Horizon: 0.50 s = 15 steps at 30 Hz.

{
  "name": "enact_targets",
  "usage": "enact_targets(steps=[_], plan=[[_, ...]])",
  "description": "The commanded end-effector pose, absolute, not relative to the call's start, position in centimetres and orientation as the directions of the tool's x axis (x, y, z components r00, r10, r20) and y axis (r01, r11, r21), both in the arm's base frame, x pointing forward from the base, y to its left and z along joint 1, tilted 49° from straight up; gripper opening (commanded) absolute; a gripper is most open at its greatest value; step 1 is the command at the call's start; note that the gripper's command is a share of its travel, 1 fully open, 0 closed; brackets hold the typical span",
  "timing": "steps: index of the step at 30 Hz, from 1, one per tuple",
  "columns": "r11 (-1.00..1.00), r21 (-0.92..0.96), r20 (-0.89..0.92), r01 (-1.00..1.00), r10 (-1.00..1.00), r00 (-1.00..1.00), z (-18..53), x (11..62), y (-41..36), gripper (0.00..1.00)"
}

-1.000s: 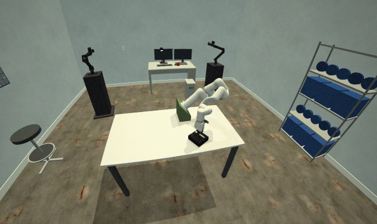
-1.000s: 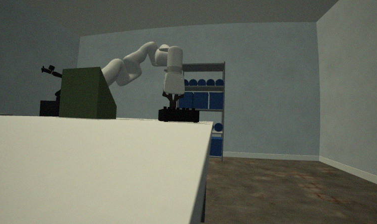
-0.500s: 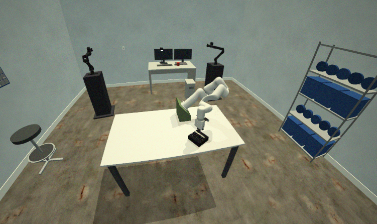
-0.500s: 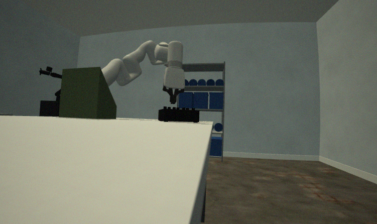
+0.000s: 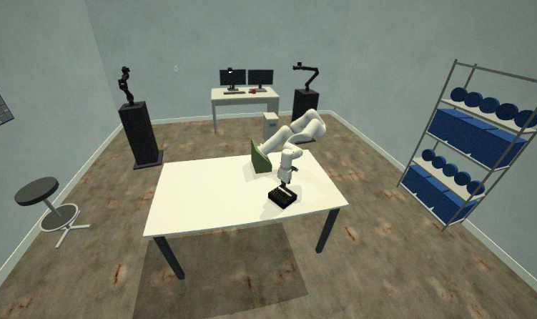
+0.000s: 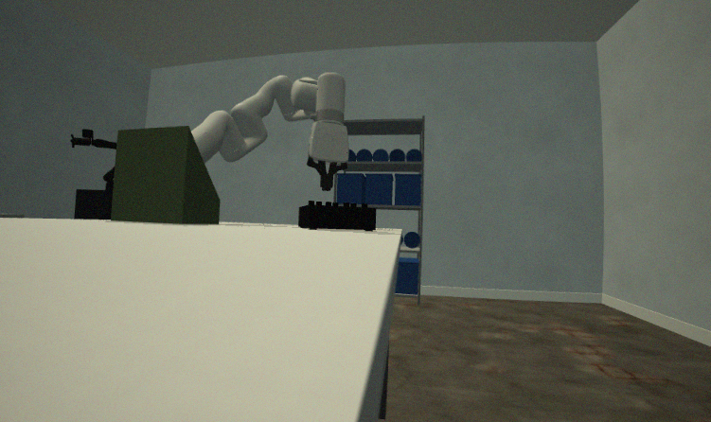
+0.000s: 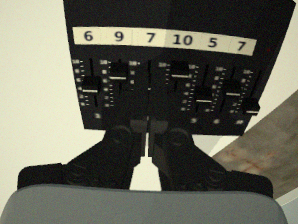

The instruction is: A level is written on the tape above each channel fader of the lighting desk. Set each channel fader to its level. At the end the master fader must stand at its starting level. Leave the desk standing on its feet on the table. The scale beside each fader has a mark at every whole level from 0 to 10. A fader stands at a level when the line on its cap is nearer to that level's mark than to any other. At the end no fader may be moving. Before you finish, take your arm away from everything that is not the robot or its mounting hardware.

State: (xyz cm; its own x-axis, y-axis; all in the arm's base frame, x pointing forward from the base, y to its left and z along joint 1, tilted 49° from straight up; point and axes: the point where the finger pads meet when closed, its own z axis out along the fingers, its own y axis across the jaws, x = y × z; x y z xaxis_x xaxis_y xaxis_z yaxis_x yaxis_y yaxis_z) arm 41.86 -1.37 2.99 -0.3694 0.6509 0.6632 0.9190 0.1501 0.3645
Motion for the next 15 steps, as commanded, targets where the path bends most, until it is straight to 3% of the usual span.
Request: enact_targets(steps=[1, 3, 4, 15], plan=[[0.149, 0.367, 0.661, 0.918, 0.653, -0.37, 3.1, 42.0, -1.5, 0.0], [0.149, 0.367, 0.661, 0.918, 0.653, -0.37, 3.1, 42.0, -1.5, 0.0], [0.149, 0.367, 0.661, 0.918, 0.653, -0.37, 3.1, 42.0, -1.5, 1.0], [0.149, 0.367, 0.661, 0.918, 0.653, -0.37, 4.1, 41.7, -2.6, 1.0]])
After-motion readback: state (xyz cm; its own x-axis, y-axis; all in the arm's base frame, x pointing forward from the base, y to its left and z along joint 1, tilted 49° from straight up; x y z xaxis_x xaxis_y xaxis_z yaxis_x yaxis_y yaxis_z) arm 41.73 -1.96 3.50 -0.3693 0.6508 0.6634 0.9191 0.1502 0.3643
